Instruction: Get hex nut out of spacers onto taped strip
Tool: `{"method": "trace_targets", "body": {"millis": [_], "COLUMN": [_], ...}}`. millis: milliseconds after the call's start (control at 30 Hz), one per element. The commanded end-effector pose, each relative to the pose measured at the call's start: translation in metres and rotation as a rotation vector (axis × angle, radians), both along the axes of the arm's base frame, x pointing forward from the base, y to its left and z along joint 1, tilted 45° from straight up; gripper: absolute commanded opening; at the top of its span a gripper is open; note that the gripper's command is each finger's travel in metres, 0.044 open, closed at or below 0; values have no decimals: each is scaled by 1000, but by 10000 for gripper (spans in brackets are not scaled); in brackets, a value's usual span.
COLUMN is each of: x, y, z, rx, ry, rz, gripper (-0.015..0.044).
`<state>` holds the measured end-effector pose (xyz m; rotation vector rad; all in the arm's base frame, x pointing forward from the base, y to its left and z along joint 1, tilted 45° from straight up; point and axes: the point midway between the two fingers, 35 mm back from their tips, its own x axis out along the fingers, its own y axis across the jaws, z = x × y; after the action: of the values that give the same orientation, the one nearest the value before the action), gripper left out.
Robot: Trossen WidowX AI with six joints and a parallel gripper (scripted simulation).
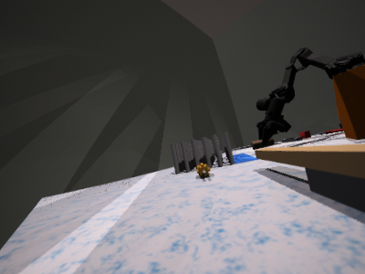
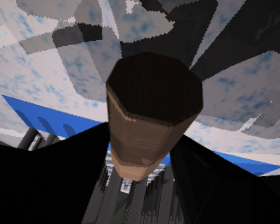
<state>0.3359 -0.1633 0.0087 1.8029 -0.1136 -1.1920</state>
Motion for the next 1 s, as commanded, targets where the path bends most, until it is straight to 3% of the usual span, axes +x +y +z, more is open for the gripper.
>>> {"method": "trace_targets", "body": {"millis": [0, 967], "x": [4, 23], "y": [2, 7], "z": [-1, -7], "rx": [0, 1], "ry": [-3, -4], "rz": [2, 2], "gripper": [0, 0]}}
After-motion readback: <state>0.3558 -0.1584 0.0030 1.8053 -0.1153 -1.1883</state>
